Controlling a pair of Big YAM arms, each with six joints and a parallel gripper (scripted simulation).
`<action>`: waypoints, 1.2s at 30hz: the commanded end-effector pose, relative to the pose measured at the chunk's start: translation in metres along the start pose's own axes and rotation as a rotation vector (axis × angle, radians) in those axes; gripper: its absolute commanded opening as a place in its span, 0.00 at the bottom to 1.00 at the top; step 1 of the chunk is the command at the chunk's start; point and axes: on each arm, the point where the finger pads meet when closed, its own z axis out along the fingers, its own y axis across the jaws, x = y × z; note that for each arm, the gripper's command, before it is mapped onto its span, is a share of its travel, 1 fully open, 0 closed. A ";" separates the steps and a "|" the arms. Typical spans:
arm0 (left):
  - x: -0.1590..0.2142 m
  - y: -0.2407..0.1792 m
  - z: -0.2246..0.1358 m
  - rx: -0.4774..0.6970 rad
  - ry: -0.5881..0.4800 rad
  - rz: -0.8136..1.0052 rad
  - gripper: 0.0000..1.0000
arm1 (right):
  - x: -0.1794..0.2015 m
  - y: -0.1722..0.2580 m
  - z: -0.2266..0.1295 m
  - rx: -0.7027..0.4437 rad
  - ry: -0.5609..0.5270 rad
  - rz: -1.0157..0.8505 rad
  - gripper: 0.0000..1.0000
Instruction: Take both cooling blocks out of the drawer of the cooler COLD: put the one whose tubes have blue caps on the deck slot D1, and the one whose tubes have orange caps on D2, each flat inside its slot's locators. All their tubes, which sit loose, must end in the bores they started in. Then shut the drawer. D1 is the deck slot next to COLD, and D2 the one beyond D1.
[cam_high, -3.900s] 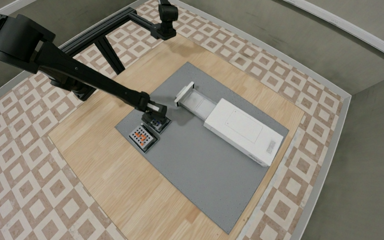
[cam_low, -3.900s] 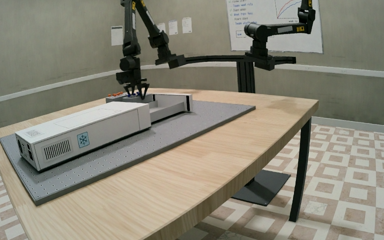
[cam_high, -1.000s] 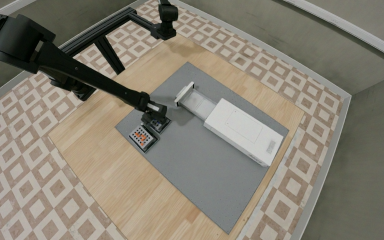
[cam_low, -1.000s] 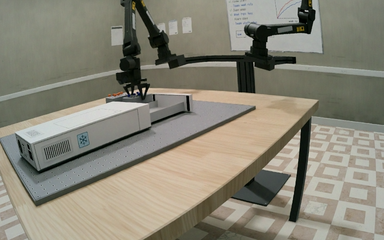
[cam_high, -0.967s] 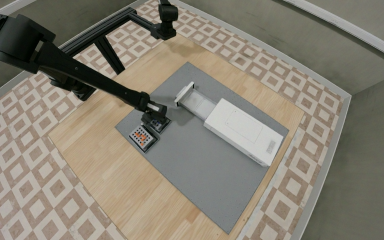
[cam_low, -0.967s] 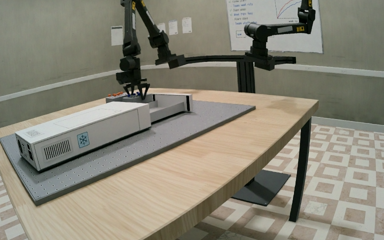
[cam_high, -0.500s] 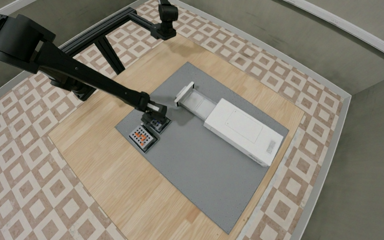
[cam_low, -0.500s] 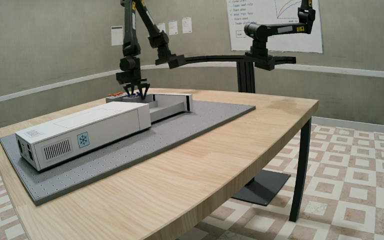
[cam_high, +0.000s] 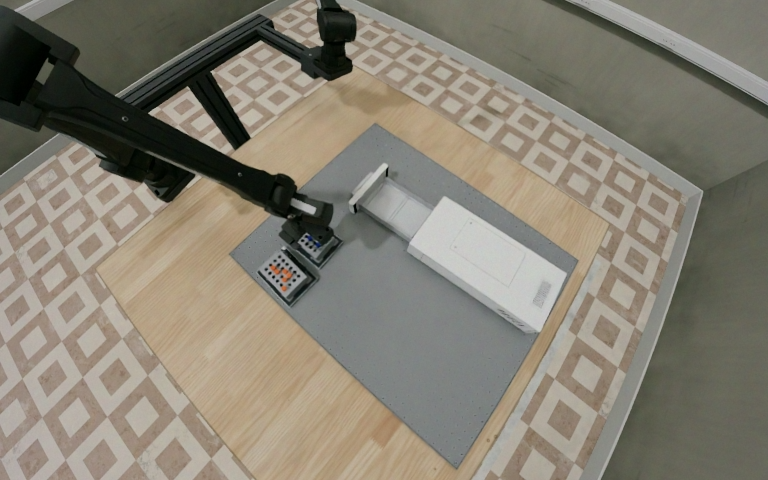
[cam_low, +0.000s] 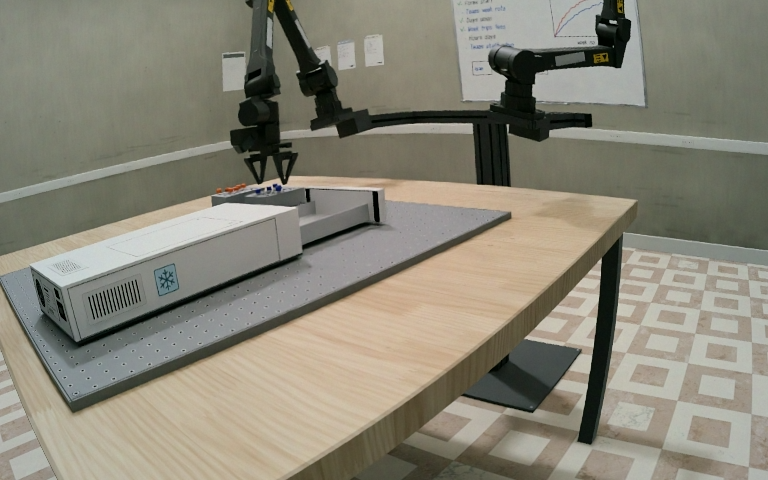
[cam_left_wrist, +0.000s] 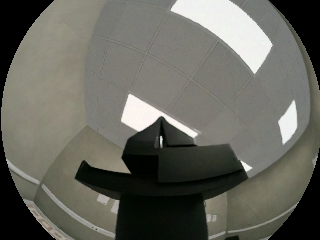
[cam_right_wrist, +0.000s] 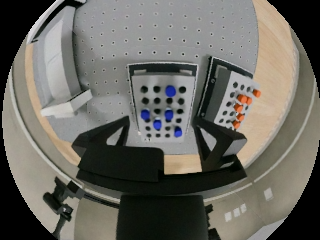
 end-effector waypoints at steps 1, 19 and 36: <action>0.024 0.001 0.008 0.002 0.035 -0.002 0.00 | 0.002 0.001 -0.015 0.002 -0.006 0.015 1.00; 0.024 0.001 0.008 0.002 0.035 -0.002 0.00 | 0.003 0.003 -0.037 0.001 -0.007 0.010 1.00; 0.024 0.001 0.008 0.002 0.035 -0.002 0.00 | -0.003 0.005 -0.060 -0.004 -0.017 0.012 1.00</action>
